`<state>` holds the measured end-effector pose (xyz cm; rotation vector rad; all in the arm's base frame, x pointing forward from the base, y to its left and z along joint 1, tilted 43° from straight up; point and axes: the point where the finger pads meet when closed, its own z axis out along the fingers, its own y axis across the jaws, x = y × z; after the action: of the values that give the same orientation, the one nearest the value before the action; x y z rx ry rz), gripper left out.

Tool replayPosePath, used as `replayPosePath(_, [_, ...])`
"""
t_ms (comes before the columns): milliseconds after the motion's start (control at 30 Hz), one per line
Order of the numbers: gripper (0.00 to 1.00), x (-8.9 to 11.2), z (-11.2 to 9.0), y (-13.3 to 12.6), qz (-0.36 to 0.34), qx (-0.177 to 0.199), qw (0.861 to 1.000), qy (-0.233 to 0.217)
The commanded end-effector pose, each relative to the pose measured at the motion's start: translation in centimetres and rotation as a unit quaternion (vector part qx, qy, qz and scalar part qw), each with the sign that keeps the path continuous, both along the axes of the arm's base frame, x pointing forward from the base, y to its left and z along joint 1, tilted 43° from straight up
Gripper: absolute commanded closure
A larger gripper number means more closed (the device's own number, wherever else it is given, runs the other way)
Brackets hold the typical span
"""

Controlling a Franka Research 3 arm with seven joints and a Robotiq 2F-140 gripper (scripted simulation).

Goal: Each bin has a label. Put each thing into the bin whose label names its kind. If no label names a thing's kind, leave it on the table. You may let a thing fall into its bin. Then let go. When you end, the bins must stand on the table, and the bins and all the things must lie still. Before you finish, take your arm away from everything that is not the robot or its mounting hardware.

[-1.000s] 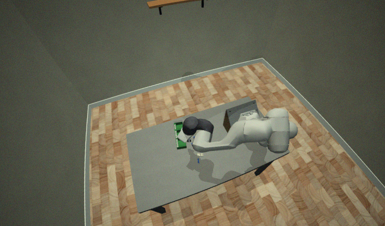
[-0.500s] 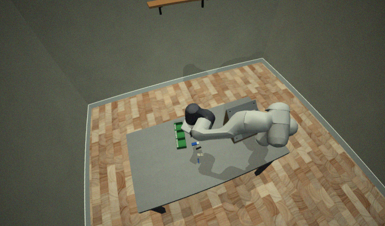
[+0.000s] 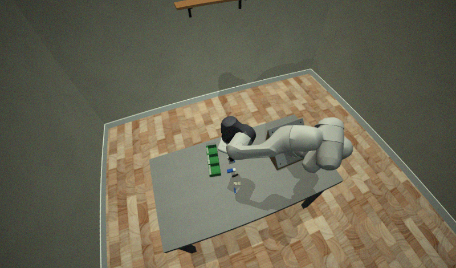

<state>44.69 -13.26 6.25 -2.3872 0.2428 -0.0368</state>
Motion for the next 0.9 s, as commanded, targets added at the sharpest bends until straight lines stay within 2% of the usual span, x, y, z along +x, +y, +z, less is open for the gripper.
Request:
replayPosePath(0, [0.95, -0.1, 0.1, 0.2, 0.019, 0.002, 1.0, -0.016])
replayPosePath(200, [0.95, -0.1, 0.1, 0.2, 0.019, 0.002, 1.0, -0.016])
replayPosePath(300, [0.95, 0.5, -2.1, -0.8, -0.036, 0.009, 0.999, 0.034])
replayPosePath(367, [0.95, 0.5, -2.1, -0.8, -0.036, 0.009, 0.999, 0.034])
replayPosePath(433, [0.95, 0.9, -3.6, -1.4, -0.069, 0.014, 0.995, 0.065])
replayPosePath(867, [0.95, 3.5, -13.3, -5.6, -0.148, 0.023, 0.979, 0.137])
